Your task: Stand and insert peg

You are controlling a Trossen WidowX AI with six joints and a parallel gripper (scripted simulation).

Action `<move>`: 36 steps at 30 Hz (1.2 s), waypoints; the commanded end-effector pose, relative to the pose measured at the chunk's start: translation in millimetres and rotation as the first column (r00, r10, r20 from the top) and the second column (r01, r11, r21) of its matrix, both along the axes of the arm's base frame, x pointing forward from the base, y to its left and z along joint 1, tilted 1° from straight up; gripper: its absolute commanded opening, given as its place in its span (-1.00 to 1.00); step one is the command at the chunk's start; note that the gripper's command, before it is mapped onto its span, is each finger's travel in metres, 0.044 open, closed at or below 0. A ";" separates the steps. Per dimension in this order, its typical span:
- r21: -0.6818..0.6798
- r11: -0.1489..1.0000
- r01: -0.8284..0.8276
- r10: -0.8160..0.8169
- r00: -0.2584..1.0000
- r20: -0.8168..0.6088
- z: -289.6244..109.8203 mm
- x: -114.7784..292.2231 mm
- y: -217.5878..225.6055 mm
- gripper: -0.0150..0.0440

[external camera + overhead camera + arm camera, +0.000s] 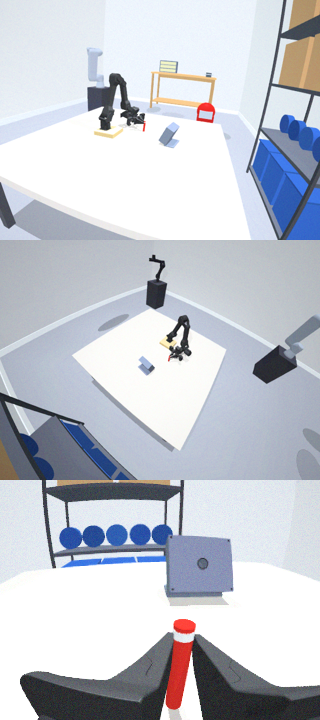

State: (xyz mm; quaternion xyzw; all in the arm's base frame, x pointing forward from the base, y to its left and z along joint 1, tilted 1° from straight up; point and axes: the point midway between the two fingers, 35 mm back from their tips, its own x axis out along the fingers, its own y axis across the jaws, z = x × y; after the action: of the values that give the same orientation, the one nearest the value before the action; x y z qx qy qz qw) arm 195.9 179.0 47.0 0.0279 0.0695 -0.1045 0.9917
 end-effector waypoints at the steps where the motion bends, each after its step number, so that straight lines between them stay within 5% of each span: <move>1: 0.000 1.000 0.000 0.000 1.000 -0.001 -2.4 -1.2 0.5 -0.32; 36: -0.001 1.000 0.012 -0.012 0.999 0.035 -3.9 -5.1 1.9 -0.32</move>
State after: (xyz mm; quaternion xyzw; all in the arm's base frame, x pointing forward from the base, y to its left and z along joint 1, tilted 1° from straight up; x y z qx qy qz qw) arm 191.6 180.1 45.4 0.0295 0.0509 -0.1100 0.9922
